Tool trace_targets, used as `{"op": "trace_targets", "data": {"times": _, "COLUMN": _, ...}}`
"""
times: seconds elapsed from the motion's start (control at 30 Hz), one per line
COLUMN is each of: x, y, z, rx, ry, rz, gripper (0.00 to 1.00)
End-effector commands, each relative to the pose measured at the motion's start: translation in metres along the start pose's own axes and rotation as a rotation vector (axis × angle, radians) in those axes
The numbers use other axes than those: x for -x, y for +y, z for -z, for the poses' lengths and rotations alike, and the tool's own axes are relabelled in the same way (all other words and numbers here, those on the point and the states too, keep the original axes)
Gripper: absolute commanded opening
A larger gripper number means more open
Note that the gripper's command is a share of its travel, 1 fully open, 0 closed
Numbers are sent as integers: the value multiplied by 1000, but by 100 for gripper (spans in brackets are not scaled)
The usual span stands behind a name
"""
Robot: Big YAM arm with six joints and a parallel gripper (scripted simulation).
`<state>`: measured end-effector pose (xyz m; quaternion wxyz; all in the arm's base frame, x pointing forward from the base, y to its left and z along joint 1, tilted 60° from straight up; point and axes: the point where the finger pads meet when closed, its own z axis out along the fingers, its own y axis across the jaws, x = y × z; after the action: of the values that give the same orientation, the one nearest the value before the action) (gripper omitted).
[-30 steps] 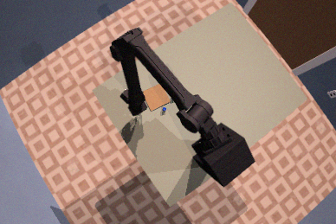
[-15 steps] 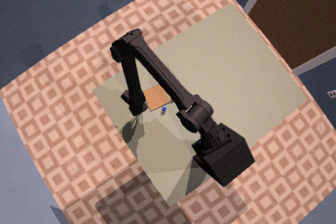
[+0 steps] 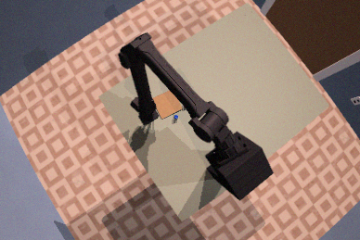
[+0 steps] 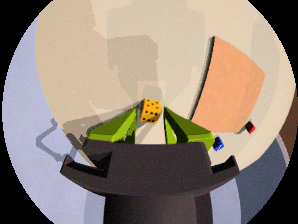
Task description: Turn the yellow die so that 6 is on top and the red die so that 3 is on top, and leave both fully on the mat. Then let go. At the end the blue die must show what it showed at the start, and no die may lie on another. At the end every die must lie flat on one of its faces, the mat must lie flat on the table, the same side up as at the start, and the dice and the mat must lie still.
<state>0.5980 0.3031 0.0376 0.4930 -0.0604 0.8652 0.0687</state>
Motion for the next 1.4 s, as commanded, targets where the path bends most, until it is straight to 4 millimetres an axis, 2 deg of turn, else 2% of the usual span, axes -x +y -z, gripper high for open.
{"op": "trace_targets", "data": {"times": 0.0, "x": -2, "y": -2, "z": -5, "rx": 0, "ry": -4, "rz": 5, "gripper": 34}}
{"op": "trace_targets", "data": {"times": 1.23, "x": -3, "y": -2, "z": -5, "rx": -1, "ry": -1, "rz": 5, "gripper": 34}}
{"op": "trace_targets", "data": {"times": 1.27, "x": -3, "y": -2, "z": -5, "rx": -1, "ry": -1, "rz": 5, "gripper": 15}}
{"op": "trace_targets", "data": {"times": 1.37, "x": -3, "y": -2, "z": -5, "rx": -1, "ry": -2, "rz": 5, "gripper": 15}}
